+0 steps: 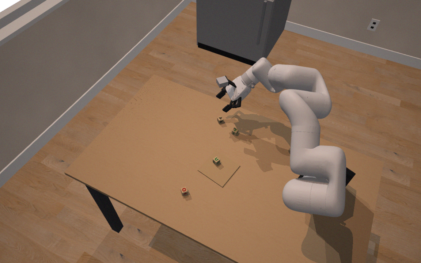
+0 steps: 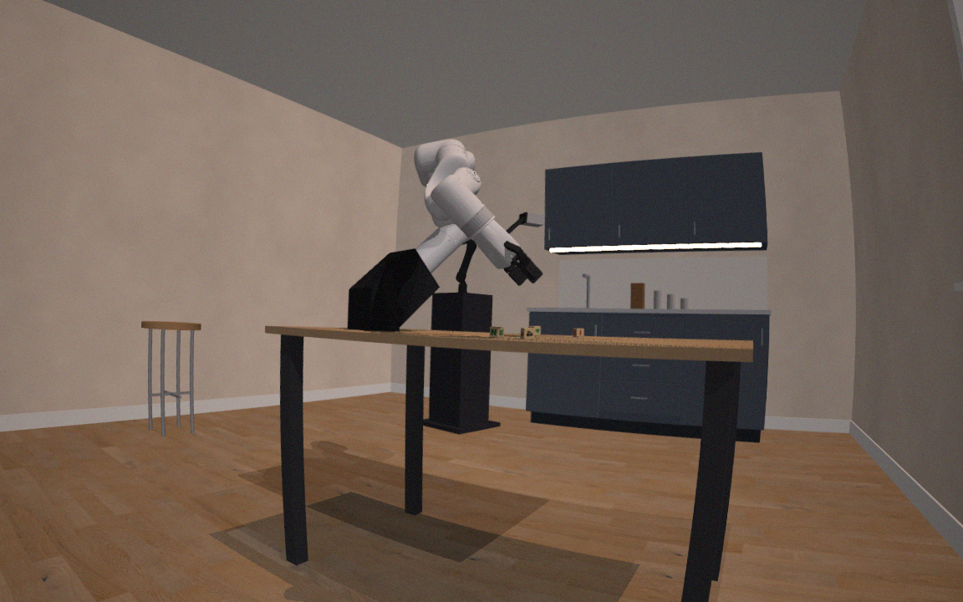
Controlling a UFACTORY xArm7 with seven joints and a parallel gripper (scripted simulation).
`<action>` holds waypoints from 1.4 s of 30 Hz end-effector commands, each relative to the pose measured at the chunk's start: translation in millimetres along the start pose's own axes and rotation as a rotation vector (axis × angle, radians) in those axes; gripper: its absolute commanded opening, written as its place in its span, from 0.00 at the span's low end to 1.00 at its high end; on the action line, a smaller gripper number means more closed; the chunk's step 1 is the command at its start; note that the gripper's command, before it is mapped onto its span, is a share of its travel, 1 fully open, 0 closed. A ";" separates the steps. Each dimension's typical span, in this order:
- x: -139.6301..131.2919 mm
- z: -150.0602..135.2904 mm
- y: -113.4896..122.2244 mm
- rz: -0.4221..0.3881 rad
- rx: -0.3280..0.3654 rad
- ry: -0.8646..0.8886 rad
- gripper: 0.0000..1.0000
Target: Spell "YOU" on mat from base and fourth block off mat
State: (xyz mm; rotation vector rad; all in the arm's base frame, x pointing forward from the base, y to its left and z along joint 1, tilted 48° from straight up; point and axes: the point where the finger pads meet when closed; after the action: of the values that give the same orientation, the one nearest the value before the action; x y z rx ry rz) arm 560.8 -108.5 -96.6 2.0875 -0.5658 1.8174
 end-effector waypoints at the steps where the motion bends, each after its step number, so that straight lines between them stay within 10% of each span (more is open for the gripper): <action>1: 1.4 1.7 1.9 -0.004 -0.003 0.005 1.00; 42: 1.0 -94.4 39.9 -0.713 0.420 0.629 1.00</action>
State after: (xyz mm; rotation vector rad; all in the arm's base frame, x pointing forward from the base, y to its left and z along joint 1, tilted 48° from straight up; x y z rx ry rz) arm 464.5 -94.5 -84.0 1.5066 0.6350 2.0518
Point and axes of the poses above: the point where the finger pads meet when closed, its own y axis back along the fingers, its own z axis across the jaws, x = y × z, and after that the axes turned 12 degrees about y, right-handed
